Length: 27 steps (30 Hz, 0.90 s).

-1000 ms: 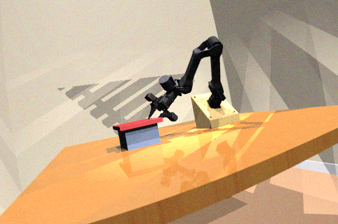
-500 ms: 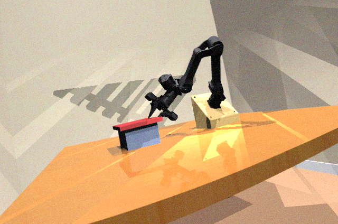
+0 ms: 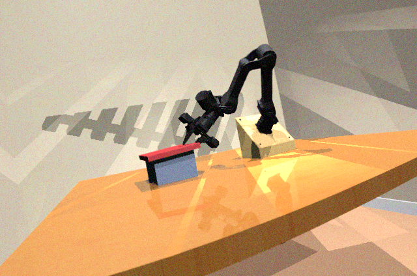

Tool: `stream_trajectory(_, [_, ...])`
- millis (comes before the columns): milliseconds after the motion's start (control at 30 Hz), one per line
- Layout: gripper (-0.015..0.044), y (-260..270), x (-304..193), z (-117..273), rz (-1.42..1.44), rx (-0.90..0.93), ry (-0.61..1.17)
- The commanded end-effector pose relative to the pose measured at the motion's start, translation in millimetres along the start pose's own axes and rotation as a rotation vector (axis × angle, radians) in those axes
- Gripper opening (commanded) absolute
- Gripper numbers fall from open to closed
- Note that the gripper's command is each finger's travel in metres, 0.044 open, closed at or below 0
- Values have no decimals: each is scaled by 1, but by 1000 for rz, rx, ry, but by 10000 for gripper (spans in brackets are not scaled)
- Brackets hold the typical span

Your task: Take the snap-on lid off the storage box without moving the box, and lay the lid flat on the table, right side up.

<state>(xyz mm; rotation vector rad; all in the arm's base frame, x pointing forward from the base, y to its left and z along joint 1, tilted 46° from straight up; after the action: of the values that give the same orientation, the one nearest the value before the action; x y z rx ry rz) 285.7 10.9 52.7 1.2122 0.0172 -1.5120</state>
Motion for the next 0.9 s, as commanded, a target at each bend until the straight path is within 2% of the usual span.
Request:
stream_trajectory(0, [0, 1, 0, 1, 2, 1, 1])
stream_trajectory(867, [0, 4, 1, 2, 1, 3, 0])
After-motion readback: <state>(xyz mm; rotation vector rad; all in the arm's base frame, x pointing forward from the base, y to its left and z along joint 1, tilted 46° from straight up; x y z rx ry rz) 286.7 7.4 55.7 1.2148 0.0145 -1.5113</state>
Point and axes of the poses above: the point midway between the two fingers, 35 mm back from their tips, its own z axis back along the fingers, its own y axis across the jaws, x = y × z, the point moved 10 cm from there along z, back along the fingers, and after that the axes turned 5 degrees about z, right-handed, at the moved point
